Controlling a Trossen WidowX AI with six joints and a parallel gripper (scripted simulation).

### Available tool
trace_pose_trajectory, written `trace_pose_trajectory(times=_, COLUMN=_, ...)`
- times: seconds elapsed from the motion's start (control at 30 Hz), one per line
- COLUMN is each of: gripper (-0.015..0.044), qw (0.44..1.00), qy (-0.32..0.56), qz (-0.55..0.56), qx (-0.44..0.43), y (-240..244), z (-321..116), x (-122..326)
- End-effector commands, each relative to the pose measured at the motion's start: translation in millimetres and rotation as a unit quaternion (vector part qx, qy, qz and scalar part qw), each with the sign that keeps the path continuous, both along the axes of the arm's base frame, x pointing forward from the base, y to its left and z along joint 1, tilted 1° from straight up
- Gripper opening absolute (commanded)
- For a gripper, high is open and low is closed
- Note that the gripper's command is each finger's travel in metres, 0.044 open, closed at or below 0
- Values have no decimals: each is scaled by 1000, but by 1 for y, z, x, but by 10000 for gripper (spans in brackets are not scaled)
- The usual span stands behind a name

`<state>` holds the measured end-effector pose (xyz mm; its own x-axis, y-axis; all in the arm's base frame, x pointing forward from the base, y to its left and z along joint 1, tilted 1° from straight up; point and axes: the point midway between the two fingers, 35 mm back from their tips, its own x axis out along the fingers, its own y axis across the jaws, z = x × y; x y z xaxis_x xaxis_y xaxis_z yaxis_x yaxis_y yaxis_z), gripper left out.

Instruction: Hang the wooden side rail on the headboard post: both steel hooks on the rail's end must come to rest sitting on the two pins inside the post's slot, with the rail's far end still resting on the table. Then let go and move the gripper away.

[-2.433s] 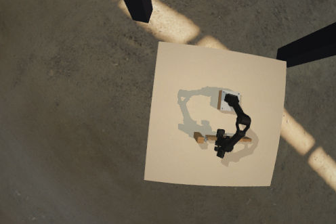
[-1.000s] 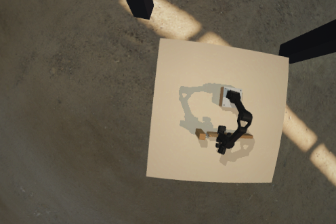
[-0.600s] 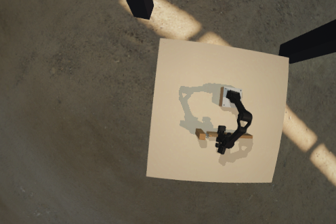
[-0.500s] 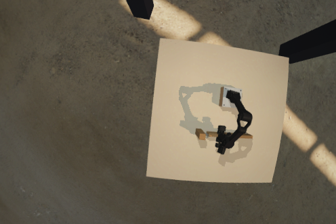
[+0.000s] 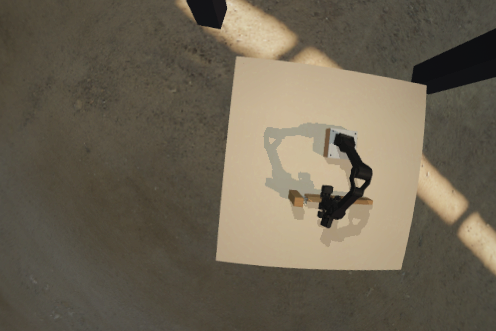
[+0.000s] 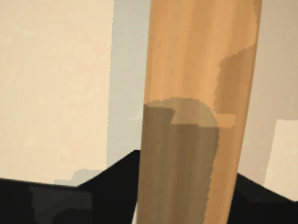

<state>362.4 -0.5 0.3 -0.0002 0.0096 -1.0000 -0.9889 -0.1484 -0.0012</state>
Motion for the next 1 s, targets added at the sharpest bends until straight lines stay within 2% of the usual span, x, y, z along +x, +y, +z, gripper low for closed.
trace_pose_trajectory(times=0.0, gripper=0, qw=1000, qy=-9, qz=2, qx=-2, y=-1, z=6, x=5)
trace_pose_trajectory(times=0.97, gripper=0, qw=1000, qy=-9, qz=2, qx=-2, y=-4, z=4, x=6)
